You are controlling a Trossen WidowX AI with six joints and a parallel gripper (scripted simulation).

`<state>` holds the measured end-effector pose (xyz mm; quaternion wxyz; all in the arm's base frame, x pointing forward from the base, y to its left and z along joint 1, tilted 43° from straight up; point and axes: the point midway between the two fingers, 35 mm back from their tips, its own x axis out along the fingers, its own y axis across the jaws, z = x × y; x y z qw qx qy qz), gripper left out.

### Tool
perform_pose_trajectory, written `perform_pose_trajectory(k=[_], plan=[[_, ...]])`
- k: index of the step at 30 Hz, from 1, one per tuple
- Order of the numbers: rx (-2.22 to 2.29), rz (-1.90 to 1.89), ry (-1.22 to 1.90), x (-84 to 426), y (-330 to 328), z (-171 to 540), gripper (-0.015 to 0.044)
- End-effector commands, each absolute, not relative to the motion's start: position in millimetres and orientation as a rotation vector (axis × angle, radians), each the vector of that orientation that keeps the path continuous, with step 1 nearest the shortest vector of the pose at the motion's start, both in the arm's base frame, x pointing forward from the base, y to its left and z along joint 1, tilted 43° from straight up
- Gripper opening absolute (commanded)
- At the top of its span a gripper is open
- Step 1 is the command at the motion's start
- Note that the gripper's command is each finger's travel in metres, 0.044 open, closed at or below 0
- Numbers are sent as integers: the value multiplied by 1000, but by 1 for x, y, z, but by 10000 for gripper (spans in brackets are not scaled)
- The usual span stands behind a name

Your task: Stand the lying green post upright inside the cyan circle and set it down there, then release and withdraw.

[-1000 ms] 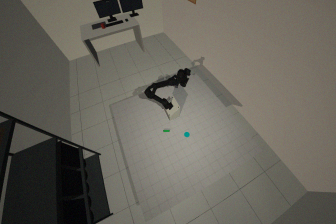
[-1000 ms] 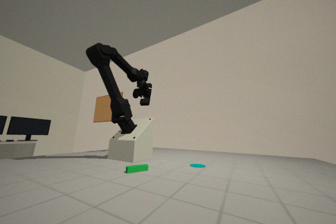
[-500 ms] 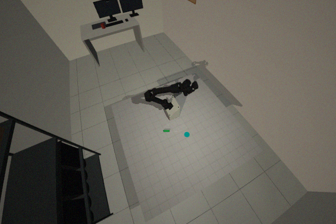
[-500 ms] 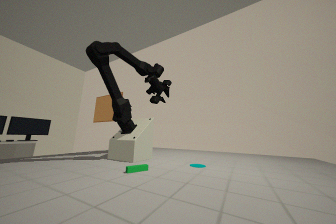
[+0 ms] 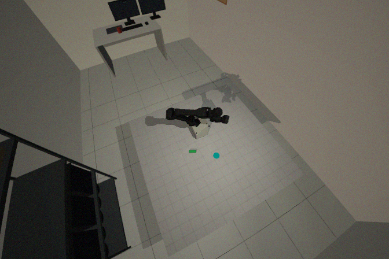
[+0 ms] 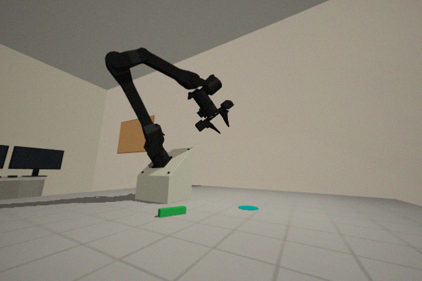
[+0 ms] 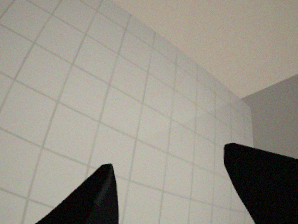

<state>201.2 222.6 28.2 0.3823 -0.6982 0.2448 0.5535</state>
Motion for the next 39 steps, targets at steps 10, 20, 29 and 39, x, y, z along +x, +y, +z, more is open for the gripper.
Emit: perform_pose_trajectory(k=[10, 20, 29, 39], plan=[[-1673, 990, 1087, 249, 104, 49, 233], [-1554, 683, 1405, 249, 13, 69, 233], [-1427, 417, 1664, 226, -61, 90, 233], [-1359, 289, 1786, 208, -94, 102, 233]])
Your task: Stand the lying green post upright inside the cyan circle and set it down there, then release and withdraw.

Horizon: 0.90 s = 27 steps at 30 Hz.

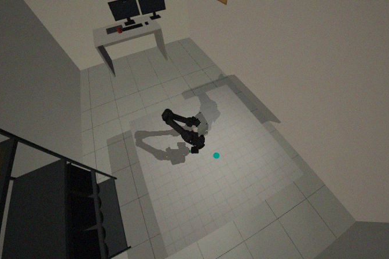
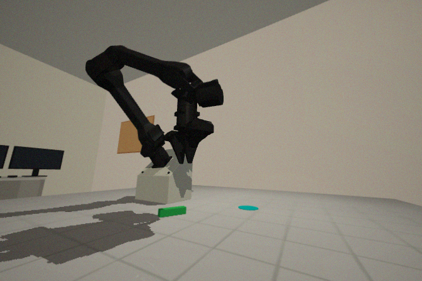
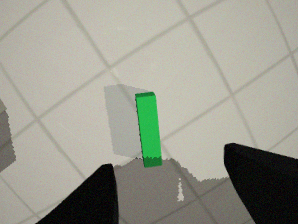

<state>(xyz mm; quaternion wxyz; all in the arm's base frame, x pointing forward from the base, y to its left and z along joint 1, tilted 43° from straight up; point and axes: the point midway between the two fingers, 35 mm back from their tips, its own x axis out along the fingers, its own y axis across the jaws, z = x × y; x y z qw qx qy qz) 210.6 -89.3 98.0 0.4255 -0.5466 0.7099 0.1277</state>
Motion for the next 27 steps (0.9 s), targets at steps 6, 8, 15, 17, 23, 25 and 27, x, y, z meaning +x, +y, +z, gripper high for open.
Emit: perform_pose_trajectory(k=[6, 8, 15, 17, 23, 25, 27], plan=[[-1349, 297, 1781, 213, -118, 71, 233], [-1349, 298, 1780, 213, -133, 55, 233], [-1363, 284, 1788, 201, -175, 16, 233], [-1363, 284, 1788, 201, -175, 16, 233], [-1363, 284, 1788, 201, -175, 16, 206], [-1363, 284, 1788, 201, -175, 16, 154], [-1363, 284, 1788, 201, -175, 16, 101]])
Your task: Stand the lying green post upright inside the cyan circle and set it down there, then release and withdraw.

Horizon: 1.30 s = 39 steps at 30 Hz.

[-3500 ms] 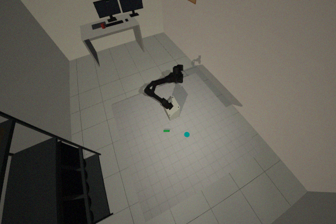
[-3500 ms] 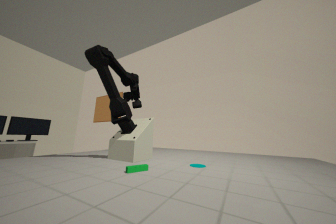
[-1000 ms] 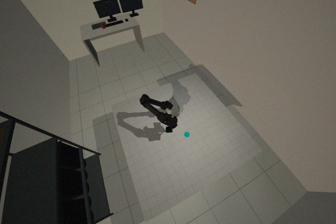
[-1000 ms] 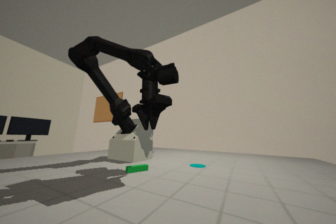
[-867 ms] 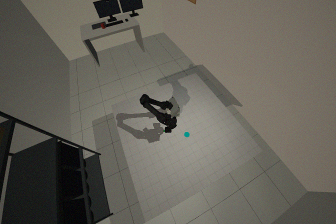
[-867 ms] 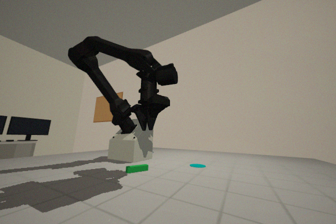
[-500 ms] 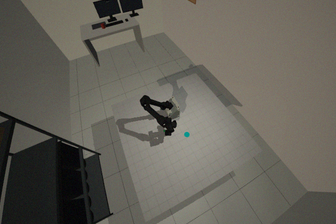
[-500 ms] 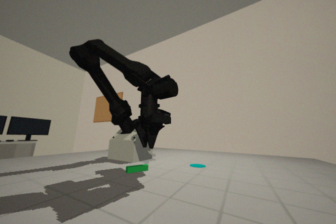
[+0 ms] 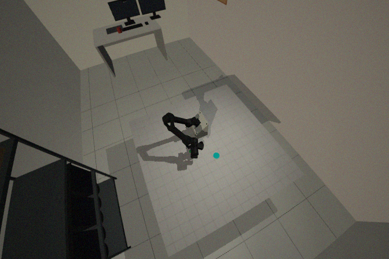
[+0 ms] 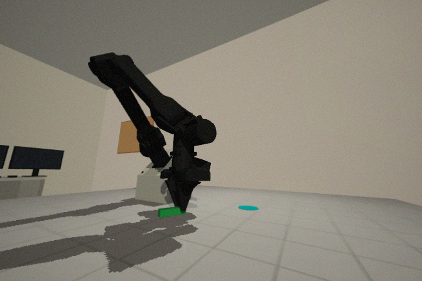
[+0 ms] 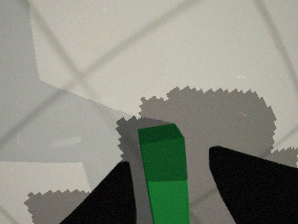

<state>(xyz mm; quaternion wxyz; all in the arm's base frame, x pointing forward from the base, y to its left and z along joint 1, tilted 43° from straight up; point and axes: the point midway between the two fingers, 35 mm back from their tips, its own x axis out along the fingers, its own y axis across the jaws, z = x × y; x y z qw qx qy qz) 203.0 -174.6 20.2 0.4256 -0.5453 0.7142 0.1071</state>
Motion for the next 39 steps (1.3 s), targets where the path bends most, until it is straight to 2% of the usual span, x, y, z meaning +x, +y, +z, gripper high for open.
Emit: perform_pose_trajectory(k=[1, 3, 39], plan=[[-1363, 284, 1788, 201, -175, 16, 75], [-1363, 284, 1788, 201, -175, 16, 23], [-1351, 296, 1782, 212, -110, 80, 23]])
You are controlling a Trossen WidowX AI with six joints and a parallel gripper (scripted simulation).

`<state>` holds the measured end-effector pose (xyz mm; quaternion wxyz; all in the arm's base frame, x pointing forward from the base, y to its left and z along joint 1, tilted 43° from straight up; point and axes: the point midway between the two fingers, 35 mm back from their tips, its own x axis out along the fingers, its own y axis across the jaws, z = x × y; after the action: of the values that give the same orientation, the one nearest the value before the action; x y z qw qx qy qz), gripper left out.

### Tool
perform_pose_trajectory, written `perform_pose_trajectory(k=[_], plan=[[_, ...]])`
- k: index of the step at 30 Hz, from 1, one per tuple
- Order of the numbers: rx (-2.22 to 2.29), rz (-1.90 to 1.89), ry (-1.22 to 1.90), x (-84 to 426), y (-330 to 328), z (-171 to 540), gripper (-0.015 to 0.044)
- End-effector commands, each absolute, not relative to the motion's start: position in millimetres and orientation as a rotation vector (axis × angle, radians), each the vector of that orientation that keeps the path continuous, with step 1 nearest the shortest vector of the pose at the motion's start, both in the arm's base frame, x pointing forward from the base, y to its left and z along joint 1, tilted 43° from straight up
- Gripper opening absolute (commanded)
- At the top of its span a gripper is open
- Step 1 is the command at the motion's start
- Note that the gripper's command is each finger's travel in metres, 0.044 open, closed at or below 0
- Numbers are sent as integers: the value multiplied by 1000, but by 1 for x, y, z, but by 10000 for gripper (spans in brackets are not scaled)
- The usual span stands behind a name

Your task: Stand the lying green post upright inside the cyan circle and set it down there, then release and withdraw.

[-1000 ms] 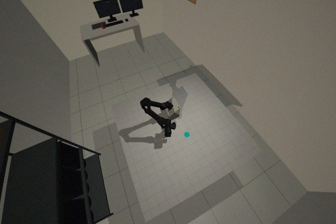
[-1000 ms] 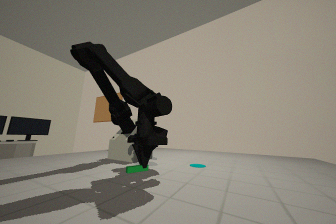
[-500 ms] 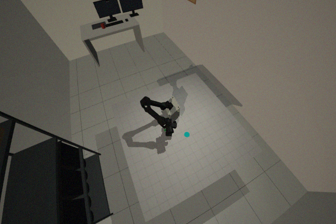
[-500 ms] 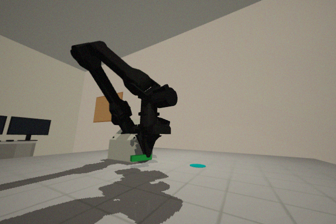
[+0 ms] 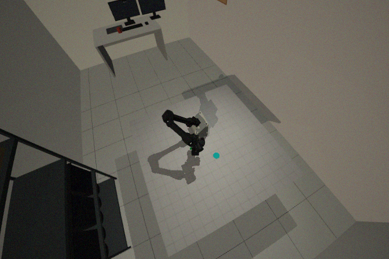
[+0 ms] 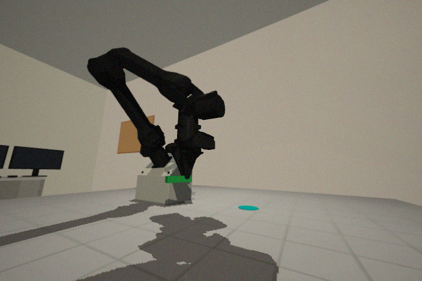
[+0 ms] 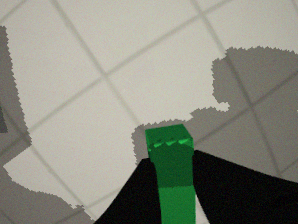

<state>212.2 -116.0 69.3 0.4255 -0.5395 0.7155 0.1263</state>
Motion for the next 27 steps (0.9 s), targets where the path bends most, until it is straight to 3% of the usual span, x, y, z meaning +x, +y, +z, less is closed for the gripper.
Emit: perform_pose_trajectory(k=[1, 12, 27], plan=[[-1352, 295, 1782, 212, -108, 83, 23], [-1359, 289, 1786, 208, -94, 102, 23], [-1364, 310, 1779, 243, -74, 94, 23]])
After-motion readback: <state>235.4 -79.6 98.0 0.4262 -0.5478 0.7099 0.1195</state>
